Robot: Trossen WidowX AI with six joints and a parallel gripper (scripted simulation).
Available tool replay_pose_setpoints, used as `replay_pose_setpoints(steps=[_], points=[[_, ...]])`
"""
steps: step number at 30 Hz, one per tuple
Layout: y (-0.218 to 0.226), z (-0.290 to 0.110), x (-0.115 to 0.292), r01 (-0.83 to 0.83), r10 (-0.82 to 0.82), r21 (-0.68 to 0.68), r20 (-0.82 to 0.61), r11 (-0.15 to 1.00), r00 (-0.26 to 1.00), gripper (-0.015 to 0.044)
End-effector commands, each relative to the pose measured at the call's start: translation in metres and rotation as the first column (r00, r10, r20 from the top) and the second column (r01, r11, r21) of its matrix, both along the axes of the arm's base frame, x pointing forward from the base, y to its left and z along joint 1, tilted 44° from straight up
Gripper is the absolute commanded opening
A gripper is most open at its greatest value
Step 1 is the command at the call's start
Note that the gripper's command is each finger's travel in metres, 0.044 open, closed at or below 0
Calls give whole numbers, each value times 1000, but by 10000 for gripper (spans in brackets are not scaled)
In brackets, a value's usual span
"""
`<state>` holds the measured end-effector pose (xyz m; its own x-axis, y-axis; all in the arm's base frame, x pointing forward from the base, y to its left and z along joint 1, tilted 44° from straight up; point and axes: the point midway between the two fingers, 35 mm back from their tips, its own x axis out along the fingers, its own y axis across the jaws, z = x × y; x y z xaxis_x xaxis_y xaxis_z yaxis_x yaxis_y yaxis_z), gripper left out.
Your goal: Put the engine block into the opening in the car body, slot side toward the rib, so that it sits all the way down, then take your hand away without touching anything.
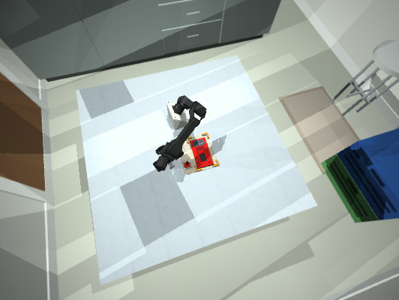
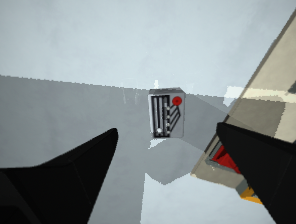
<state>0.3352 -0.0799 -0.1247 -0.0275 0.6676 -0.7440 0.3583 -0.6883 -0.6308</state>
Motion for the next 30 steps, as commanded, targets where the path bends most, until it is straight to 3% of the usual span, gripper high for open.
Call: replay_pose_setpoints(steps=[1, 16, 27, 30], points=[[9, -9, -5, 0, 0, 13, -20, 1000, 1000, 440], [18, -19, -6, 0, 0, 14, -20, 1000, 1000, 440], [18, -19, -6, 0, 0, 14, -20, 1000, 1000, 151], [18, -19, -6, 0, 0, 14, -20, 1000, 1000, 131]])
